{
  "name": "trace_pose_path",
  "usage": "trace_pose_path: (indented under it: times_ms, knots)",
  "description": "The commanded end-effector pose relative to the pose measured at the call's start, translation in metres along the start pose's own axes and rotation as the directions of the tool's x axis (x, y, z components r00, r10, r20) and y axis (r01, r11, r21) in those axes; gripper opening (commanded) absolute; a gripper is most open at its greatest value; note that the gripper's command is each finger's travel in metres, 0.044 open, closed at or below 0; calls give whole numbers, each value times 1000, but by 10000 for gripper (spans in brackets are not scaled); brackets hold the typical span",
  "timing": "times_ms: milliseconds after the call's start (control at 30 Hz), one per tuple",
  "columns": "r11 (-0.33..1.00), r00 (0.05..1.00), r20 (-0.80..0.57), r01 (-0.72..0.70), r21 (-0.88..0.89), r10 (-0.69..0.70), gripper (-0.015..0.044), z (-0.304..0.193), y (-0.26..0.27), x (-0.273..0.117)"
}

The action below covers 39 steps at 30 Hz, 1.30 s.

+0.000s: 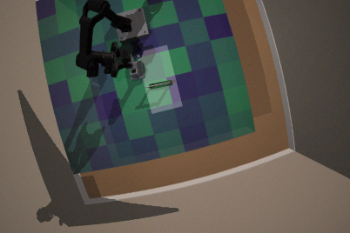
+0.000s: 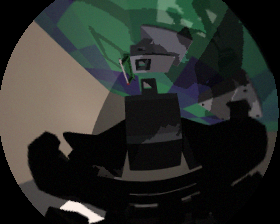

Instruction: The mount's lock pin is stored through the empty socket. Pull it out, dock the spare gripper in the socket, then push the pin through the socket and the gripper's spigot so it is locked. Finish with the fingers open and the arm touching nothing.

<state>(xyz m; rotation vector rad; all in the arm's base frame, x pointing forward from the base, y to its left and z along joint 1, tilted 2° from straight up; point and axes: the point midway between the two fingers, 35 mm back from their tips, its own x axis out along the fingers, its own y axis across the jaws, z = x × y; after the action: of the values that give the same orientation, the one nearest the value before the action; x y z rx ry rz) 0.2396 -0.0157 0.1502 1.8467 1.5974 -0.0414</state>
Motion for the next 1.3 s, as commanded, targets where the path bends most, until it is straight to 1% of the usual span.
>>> trace_pose_path:
  times_ms: [0,1267]
  knots:
    - [1000,1000,-3,-13,4,13,0,2,5,2]
    - [1000,1000,0,-14,4,14,0,50,4,32]
